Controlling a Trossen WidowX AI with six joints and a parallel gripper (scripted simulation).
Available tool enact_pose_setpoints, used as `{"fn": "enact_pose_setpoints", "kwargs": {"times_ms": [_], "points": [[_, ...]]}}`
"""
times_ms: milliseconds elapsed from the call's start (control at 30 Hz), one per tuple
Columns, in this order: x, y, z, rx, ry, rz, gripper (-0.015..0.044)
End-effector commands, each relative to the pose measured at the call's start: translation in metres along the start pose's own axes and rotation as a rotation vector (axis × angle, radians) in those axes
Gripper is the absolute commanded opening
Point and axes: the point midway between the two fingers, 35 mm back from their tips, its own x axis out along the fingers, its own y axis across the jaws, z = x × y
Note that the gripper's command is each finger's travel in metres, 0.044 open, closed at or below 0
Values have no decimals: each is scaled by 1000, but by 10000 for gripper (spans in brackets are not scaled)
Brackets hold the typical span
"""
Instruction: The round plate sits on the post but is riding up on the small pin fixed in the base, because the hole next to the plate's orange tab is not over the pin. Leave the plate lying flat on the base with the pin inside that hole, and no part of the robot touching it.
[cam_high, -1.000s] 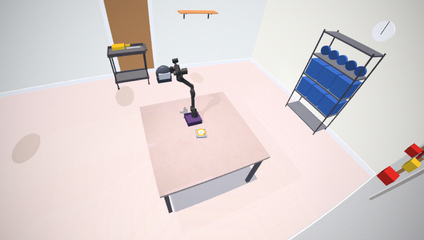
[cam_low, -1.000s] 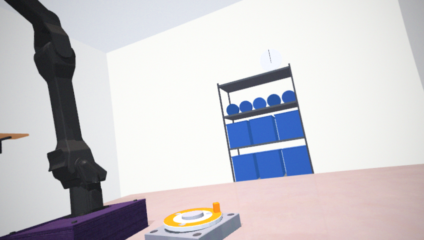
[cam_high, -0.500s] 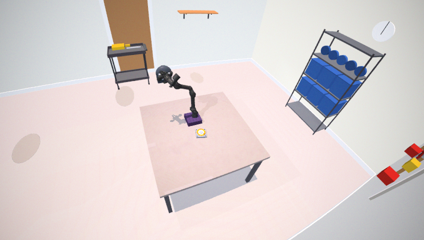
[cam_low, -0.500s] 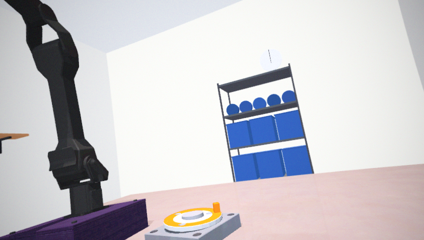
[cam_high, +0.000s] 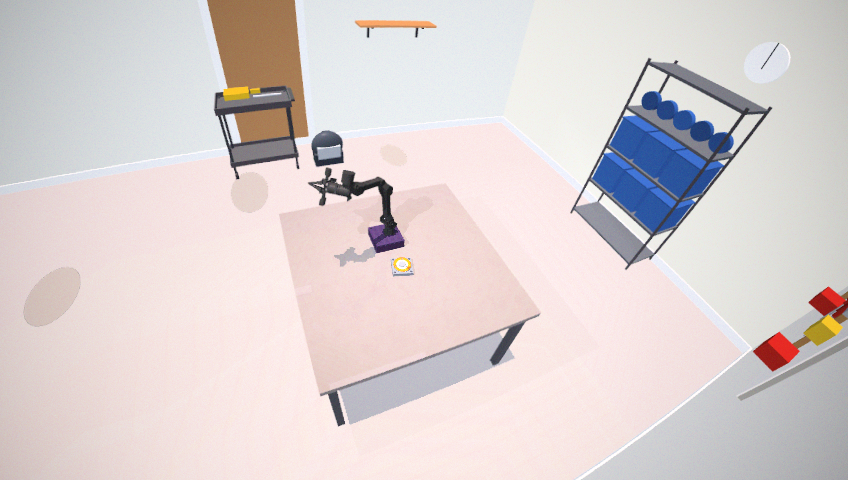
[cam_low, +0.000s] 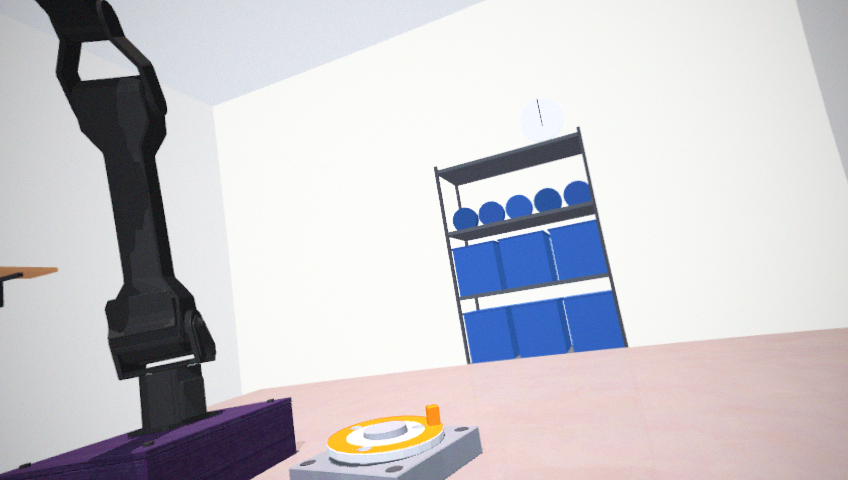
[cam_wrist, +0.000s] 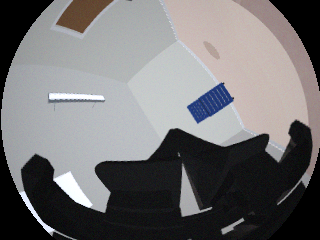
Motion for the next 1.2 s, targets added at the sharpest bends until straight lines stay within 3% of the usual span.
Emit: {"fn": "enact_pose_setpoints", "kwargs": {"times_ms": [0, 300, 600, 1033, 1167], "points": [[-25, -55, -29, -249, 127, -148, 0], [-115, -165, -75, -717, 475, -398, 0], [-223, -253, -83, -1176, 892, -547, 0], [-393, -330, -32, -1747, 1619, -587, 0], [-451, -345, 8, -1941, 1951, -543, 0]]}}
